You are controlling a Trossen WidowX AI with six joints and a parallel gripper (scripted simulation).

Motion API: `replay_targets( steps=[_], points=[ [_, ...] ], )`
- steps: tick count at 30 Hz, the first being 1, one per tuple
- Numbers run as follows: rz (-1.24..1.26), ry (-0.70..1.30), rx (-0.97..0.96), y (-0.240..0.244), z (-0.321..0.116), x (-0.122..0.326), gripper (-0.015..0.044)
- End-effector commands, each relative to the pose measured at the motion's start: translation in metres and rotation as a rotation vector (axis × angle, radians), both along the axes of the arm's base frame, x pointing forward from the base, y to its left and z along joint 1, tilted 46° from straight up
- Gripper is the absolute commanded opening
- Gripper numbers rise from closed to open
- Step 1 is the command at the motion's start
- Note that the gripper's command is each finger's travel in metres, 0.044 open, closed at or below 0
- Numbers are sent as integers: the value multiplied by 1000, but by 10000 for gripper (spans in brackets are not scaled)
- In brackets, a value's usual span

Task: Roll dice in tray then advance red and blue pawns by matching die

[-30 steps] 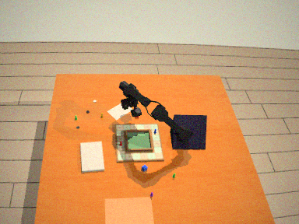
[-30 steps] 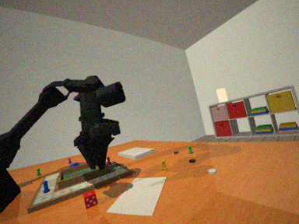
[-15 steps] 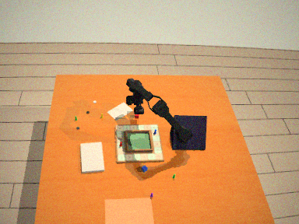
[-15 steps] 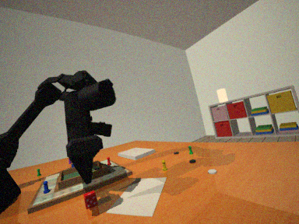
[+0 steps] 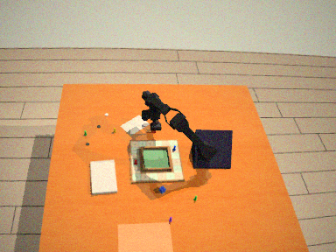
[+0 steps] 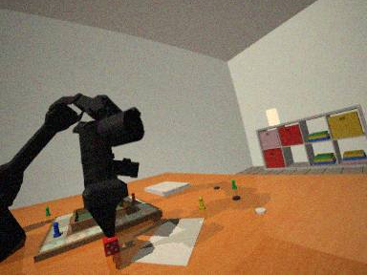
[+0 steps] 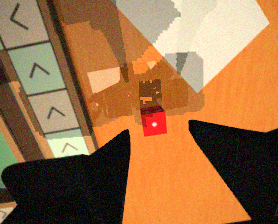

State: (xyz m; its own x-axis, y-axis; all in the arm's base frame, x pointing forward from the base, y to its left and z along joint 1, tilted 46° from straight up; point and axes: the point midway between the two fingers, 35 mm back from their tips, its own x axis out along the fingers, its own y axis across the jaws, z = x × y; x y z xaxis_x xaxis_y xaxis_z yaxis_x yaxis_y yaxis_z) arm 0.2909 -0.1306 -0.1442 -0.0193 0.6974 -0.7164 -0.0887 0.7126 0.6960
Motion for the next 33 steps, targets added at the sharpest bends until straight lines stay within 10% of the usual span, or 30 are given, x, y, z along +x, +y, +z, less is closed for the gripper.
replay_targets(
  steps=[1,16,23,33],
  points=[
    [1,8,8,9,-6,-1,275],
    [1,8,9,23,-20,-2,275],
    [1,8,9,23,-20,-2,91],
    [0,8,8,15,-14,-1,0]
  ],
)
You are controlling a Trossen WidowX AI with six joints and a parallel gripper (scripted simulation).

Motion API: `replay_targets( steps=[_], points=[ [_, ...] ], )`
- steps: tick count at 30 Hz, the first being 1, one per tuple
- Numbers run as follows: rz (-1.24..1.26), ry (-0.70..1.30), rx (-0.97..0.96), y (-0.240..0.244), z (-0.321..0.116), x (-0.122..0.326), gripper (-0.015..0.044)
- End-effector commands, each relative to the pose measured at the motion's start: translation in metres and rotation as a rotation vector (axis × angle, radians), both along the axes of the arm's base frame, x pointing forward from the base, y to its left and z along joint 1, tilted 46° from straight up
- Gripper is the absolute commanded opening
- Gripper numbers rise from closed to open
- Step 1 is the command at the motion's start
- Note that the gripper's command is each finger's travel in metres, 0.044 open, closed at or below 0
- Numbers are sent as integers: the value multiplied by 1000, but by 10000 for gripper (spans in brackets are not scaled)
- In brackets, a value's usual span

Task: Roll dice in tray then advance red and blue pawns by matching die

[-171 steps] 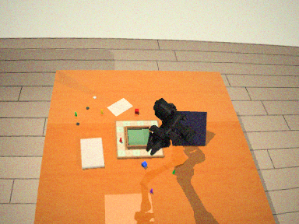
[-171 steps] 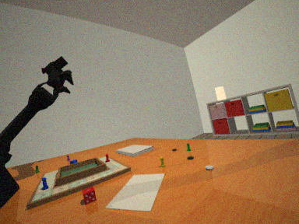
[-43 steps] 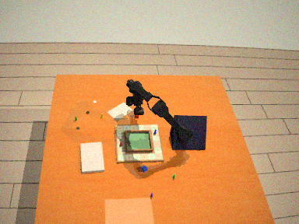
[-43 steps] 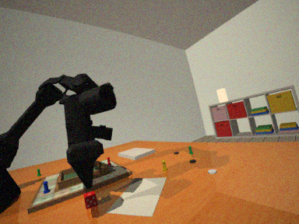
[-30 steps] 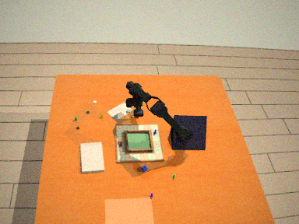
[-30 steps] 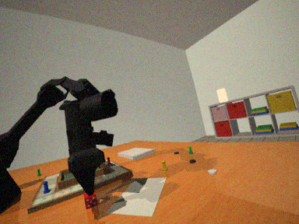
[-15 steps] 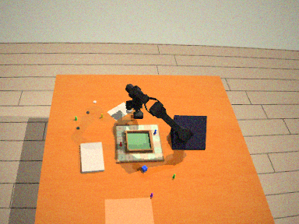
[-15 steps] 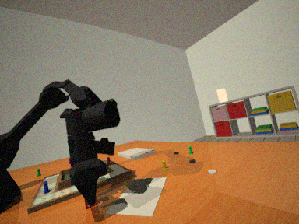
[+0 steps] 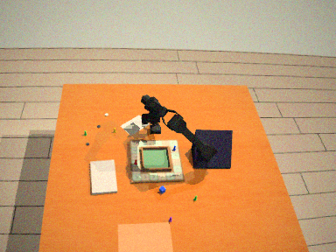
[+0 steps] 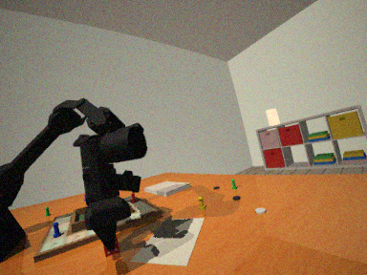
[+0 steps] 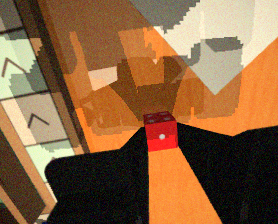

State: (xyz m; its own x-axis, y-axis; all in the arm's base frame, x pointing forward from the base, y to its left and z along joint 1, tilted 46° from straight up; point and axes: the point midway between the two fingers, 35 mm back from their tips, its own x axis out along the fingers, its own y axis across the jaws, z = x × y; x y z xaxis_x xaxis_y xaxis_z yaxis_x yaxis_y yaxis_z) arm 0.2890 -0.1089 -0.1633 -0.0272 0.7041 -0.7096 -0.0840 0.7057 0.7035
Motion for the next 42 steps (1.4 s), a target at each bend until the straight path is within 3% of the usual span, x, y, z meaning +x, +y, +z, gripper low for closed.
replay_targets(
  steps=[1,17,22,42],
  points=[
    [-2,-1,-3,-13,9,2,0],
    [-2,2,-6,-89,83,-8,0],
    [-15,15,-7,-88,85,-7,0],
    [-405,393,-30,-25,137,10,0]
  ],
)
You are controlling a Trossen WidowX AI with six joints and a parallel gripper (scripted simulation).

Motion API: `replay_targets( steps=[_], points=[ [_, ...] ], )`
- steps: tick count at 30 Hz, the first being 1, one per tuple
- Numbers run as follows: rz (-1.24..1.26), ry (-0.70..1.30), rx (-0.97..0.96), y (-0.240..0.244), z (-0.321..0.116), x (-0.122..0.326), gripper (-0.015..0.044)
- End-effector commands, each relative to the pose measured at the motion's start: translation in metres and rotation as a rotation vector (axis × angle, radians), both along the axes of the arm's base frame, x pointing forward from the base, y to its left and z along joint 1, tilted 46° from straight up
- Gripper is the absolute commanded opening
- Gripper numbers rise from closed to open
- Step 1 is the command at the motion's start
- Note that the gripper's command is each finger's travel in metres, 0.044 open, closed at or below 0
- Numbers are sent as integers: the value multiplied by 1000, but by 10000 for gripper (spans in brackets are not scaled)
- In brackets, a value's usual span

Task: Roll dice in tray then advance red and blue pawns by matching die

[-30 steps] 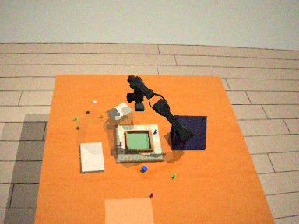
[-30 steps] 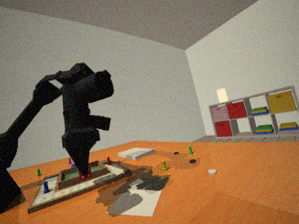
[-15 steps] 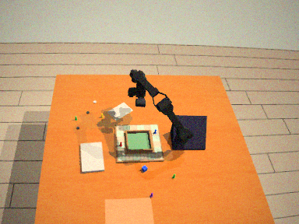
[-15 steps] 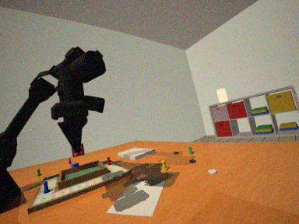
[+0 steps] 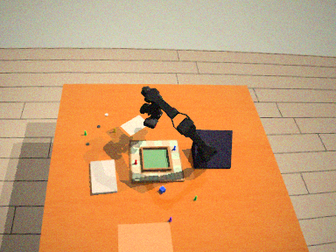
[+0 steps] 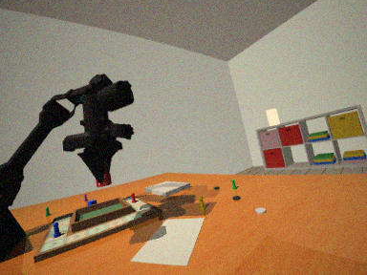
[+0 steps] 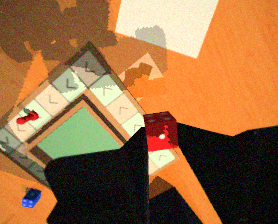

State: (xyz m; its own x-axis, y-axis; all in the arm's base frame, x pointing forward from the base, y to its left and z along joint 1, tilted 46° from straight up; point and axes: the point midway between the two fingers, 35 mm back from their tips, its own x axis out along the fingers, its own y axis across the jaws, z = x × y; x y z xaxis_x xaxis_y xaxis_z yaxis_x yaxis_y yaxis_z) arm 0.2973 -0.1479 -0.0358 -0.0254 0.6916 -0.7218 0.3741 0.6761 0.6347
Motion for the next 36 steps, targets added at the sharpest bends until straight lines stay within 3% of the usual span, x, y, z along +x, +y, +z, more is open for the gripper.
replay_targets(
  steps=[1,36],
  points=[
    [-90,86,-2,17,12,2,0],
    [-757,752,-4,135,81,-22,0]
  ],
)
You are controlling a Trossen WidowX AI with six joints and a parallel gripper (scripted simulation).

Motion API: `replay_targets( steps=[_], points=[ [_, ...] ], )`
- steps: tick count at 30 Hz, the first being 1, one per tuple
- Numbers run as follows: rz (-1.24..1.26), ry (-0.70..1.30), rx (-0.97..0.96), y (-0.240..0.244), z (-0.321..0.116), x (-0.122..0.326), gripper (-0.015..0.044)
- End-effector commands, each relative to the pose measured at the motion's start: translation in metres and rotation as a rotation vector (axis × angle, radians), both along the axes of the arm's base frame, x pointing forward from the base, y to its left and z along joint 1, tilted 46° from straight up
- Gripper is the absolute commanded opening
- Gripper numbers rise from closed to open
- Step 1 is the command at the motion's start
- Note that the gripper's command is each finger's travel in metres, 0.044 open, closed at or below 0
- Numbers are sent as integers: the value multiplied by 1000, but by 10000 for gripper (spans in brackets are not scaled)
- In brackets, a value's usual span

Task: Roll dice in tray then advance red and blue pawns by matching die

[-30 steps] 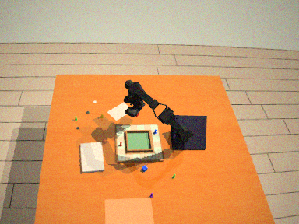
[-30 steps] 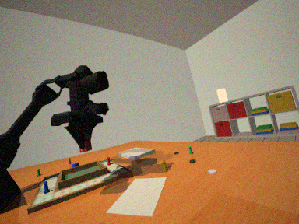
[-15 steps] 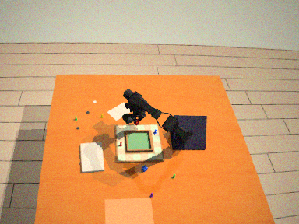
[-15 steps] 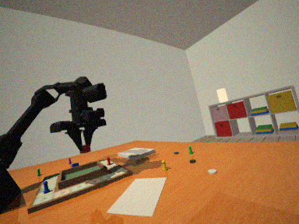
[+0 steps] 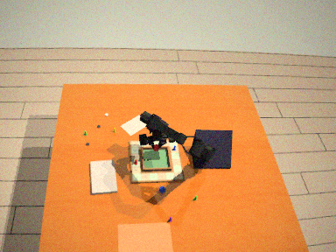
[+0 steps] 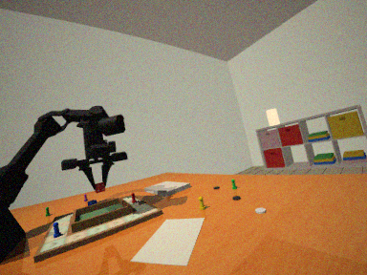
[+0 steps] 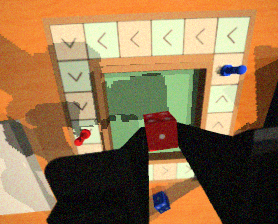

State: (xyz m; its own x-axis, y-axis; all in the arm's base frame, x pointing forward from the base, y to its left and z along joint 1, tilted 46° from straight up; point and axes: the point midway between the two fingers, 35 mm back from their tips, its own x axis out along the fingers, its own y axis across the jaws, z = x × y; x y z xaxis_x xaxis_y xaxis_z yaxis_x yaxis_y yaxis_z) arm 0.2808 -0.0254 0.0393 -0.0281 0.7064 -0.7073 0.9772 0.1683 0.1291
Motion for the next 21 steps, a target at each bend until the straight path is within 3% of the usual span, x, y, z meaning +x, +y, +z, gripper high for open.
replay_targets(
  steps=[1,9,21],
  points=[
    [-73,77,5,15,6,-7,0],
    [-70,85,-16,16,6,-8,0],
    [-27,107,-401,20,-6,-18,0]
  ],
)
